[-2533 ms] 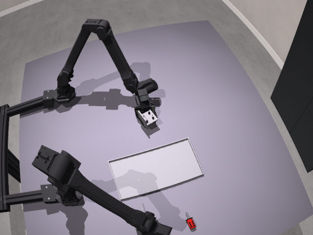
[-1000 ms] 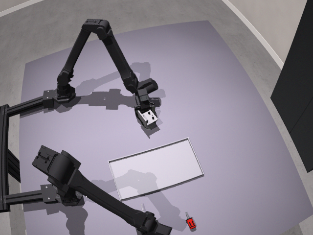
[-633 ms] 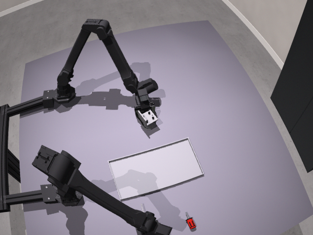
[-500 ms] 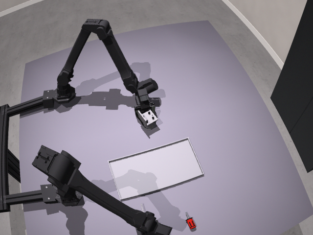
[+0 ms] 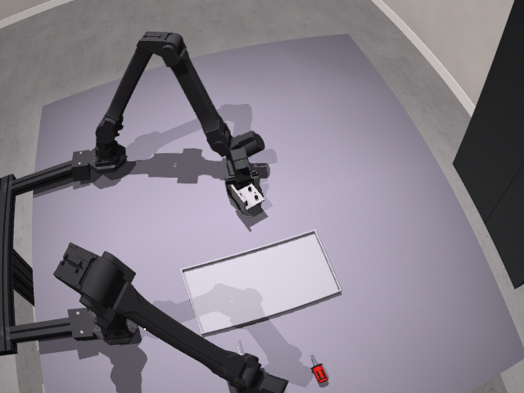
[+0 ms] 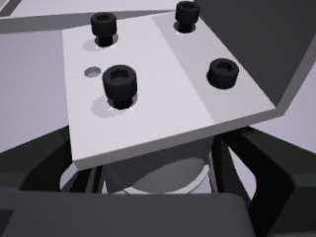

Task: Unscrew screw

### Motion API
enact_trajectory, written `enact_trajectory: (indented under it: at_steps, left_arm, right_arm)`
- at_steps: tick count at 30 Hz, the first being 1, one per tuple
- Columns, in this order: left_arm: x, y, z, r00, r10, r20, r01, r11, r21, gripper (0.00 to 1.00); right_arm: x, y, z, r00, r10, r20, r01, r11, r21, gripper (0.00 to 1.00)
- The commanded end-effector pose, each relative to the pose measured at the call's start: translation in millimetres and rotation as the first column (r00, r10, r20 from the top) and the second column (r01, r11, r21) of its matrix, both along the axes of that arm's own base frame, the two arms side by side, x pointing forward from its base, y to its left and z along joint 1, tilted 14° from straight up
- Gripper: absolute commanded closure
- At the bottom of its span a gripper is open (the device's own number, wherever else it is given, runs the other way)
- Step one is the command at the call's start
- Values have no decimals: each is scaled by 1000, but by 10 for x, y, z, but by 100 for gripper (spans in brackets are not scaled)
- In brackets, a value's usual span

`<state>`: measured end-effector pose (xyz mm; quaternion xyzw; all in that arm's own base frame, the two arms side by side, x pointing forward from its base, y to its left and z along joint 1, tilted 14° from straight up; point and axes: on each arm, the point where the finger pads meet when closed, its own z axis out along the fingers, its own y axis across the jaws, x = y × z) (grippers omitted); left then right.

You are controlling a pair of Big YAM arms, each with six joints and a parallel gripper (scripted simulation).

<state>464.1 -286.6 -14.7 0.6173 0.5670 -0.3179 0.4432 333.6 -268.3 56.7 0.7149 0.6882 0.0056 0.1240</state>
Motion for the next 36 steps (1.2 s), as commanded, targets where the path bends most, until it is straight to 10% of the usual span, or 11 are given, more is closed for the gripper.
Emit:
enact_trajectory:
  at_steps: [1,36]
  left_arm:
    - [137,7,-11,1000,8,23,-8,1000,-5,41]
    - [137,7,-11,1000,8,23,-8,1000,-5,41]
  right_arm:
    - [9,-57,-44,1000,-2,3,2,1000,-2,58]
    - [87,-92,443,999,-1,44,2,999,-33,58]
